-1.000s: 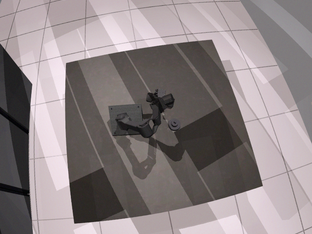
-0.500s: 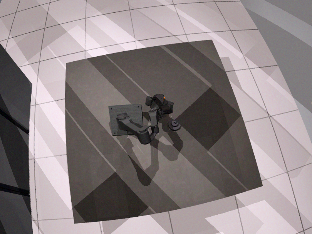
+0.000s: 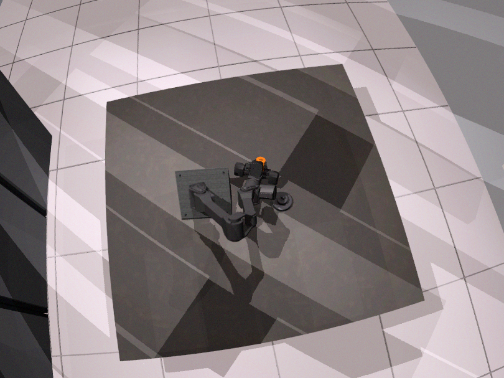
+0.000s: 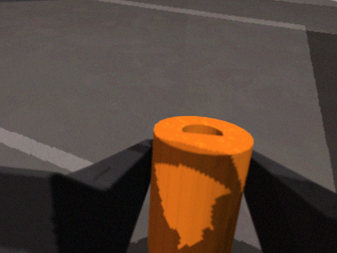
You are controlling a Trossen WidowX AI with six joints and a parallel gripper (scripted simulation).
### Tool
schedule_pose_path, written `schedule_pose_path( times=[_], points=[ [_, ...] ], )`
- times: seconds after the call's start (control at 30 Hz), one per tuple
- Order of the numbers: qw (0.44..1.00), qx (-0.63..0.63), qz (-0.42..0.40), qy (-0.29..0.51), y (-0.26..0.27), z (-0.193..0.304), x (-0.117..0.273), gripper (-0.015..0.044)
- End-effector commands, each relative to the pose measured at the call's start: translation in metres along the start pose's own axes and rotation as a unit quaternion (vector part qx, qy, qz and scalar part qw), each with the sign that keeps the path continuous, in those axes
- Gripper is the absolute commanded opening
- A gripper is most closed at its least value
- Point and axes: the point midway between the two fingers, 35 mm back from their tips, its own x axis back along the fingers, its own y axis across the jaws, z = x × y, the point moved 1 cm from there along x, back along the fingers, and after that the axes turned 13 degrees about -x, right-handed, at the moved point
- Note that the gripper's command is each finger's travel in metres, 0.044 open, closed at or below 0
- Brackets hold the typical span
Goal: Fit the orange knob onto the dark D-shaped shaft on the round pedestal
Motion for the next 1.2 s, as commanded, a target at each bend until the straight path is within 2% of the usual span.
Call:
schedule_pose_path(
  times=[0.0,0.2,0.33,0.43,1.17],
  points=[
    [1.0,0.001,-0.01,-0.03,0.0016,0.0044,0.0024,0.018],
    [0.996,0.001,-0.022,-0.081,0.0005,0.011,0.0067,0.018],
    [0.998,0.001,-0.018,-0.064,0.0006,0.0096,0.0077,0.018],
    [0.997,0.0,-0.018,-0.069,0.0,0.0092,0.0067,0.0259],
    [0.997,0.0,-0.018,-0.069,0.0,0.0092,0.0067,0.026]
  ],
)
